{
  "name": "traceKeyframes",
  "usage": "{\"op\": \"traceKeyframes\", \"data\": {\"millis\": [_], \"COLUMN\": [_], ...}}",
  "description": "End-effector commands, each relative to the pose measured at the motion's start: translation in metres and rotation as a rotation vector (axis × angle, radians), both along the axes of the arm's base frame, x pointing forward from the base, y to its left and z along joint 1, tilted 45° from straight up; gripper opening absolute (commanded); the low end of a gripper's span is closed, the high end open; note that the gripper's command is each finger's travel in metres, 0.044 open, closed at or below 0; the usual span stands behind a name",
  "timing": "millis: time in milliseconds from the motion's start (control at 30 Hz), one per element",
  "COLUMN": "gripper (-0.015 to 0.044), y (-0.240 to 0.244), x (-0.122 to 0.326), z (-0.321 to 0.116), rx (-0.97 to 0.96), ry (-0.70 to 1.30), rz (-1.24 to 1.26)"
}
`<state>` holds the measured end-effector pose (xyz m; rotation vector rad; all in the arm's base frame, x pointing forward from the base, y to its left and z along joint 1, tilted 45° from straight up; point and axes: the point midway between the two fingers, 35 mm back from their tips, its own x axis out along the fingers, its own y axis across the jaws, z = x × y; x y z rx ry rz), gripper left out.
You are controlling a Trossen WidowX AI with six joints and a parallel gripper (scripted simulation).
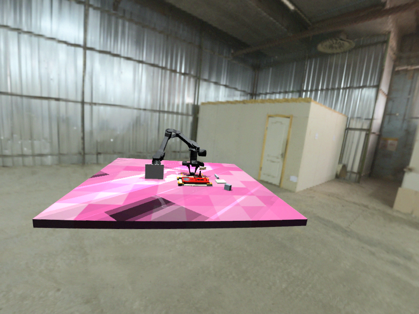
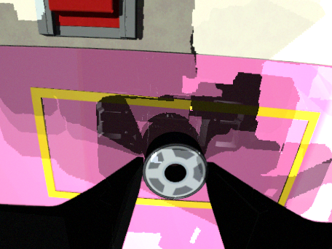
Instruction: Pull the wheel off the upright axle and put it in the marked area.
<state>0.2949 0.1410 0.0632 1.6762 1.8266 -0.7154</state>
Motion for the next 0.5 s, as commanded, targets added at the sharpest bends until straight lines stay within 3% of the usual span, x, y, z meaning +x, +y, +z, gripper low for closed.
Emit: {"op": "traceKeyframes", "data": {"millis": [0,167,467], "gripper": [0.0184,0.0300,0.0300], "y": [0.000,-0.004,-0.042], "x": [0.000,0.001,0.004], "z": [0.000,0.004,0.042], "rx": [0.000,-0.001,0.002], "ry": [-0.001,-0.001,0.000], "rz": [0.003,0.002,-0.004]}}
